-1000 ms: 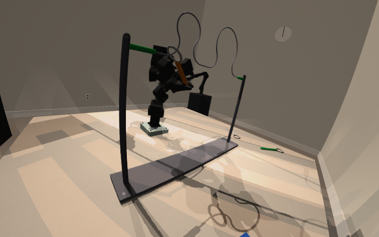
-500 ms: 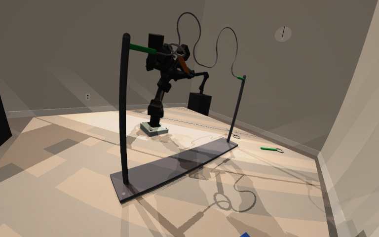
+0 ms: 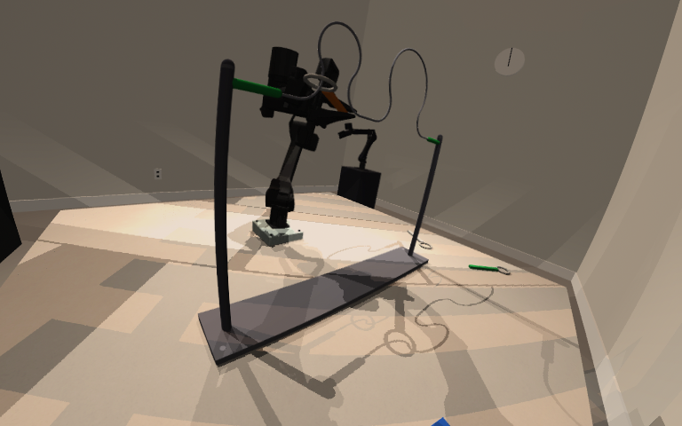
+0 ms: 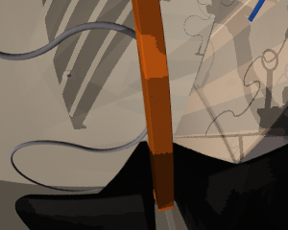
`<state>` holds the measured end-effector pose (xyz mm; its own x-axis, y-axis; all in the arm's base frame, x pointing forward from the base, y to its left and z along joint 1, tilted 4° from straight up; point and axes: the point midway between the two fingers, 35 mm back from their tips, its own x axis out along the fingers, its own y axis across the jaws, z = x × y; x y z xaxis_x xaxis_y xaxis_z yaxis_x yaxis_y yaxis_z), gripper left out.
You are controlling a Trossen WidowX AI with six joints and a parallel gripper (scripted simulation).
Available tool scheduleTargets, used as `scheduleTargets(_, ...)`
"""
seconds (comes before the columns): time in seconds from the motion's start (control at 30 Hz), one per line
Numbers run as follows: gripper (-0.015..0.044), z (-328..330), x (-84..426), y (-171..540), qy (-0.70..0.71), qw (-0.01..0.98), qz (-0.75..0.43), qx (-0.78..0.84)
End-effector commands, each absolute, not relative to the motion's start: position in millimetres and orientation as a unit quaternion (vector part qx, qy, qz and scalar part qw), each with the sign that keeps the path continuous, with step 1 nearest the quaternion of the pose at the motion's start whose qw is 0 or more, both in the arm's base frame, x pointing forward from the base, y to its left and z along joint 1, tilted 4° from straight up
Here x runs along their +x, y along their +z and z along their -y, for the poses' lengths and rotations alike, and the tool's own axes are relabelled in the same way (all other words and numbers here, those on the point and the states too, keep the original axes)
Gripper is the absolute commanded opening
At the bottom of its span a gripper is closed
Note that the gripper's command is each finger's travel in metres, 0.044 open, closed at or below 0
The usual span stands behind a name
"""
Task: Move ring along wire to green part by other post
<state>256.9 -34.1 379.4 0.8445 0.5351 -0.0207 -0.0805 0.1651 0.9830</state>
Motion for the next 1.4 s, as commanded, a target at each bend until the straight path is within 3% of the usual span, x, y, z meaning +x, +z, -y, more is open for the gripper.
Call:
scheduleTargets(0.0, -0.015, 29, 257, 391, 0.207, 0.721, -0.173, 0.638)
scheduleTargets(0.9, -0.015, 37, 257, 465, 0.224, 0.551, -0.127, 0.794)
scheduleTargets(1.37, -0.015, 43, 257, 476, 0.222, 0.558, -0.13, 0.789)
